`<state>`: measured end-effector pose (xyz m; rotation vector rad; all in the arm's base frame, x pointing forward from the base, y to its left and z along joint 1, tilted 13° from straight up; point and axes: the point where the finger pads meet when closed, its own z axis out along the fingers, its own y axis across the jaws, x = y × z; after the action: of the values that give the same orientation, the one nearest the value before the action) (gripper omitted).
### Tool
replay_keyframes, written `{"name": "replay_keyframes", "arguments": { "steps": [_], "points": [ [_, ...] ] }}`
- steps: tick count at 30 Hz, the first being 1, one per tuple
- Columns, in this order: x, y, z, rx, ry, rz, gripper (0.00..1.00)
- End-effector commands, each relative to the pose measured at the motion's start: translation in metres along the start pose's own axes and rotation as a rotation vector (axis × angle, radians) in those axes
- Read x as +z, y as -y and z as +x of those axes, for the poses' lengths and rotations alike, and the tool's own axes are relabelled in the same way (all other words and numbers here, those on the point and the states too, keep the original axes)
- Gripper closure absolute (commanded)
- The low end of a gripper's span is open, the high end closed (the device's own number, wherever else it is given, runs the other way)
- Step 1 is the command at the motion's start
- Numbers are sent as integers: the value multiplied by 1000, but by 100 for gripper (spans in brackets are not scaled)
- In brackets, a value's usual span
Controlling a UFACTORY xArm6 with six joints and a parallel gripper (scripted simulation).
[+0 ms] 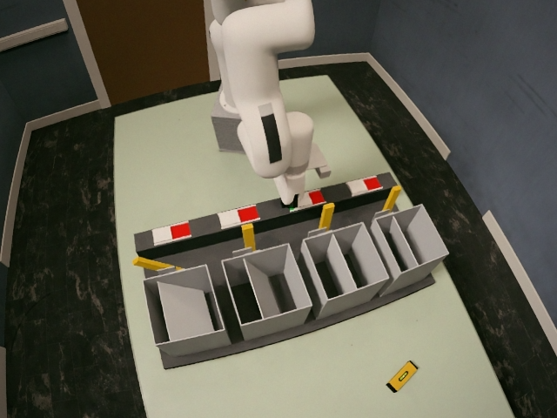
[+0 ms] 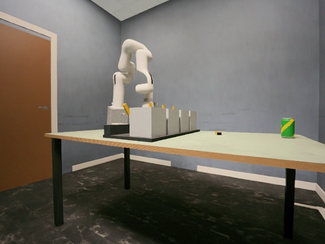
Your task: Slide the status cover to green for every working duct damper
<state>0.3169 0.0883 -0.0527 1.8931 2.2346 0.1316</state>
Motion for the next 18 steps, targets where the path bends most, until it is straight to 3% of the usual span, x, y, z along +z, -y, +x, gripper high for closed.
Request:
{"name": "replay_keyframes", "arguments": {
  "steps": [1, 18],
  "points": [
    [0, -1, 3, 0, -1, -2, 100],
    [0, -1, 12, 0, -1, -2, 100]
  ]
}}
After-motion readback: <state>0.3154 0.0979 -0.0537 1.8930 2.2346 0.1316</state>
